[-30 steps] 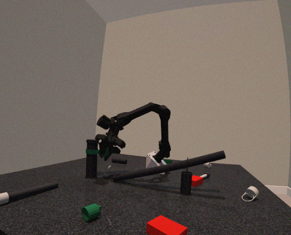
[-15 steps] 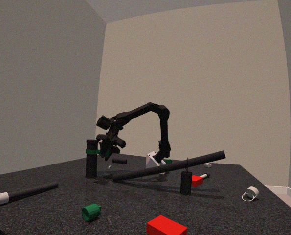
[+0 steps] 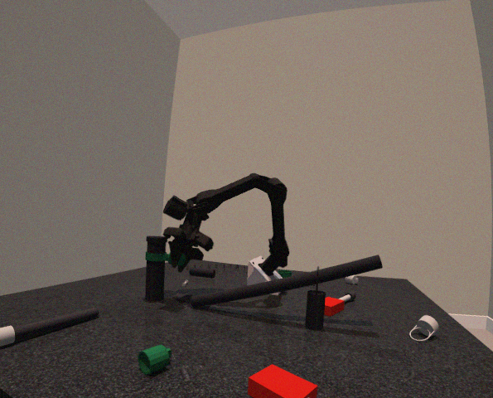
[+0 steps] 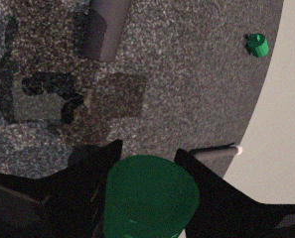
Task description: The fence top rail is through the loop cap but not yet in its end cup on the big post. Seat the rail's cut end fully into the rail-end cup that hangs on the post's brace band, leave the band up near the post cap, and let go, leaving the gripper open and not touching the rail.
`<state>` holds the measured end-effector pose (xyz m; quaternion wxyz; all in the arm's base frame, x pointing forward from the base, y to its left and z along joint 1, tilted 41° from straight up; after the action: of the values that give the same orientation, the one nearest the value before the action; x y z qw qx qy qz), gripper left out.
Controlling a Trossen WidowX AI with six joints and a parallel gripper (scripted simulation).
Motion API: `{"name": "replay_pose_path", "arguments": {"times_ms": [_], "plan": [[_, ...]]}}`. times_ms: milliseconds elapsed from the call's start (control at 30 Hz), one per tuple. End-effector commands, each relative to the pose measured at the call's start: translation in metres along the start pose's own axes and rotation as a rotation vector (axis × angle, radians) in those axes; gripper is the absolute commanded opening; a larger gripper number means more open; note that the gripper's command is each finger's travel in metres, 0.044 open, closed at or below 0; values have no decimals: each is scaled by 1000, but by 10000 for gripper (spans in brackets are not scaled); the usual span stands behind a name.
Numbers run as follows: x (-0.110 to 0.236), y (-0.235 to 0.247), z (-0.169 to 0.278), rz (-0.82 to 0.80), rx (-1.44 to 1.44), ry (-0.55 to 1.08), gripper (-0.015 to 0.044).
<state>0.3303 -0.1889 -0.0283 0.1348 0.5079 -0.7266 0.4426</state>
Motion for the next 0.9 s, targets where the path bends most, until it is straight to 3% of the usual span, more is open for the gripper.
{"name": "replay_pose_path", "arguments": {"times_ms": [0, 400, 867], "plan": [[-1, -1, 1, -5, -18, 14, 0], [0, -1, 0, 0, -8, 4, 0], [7, -7, -7, -1, -8, 5, 368]]}}
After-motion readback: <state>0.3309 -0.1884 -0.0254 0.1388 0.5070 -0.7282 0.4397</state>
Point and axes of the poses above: the point midway between the two fingers, 35 mm back from their tips, its own x axis back along the fingers, its own y axis across the jaws, z = x × y, the point moved 6 cm from there along x, back along the fingers, and after that the axes turned 8 degrees about x, right-handed, at the moved point
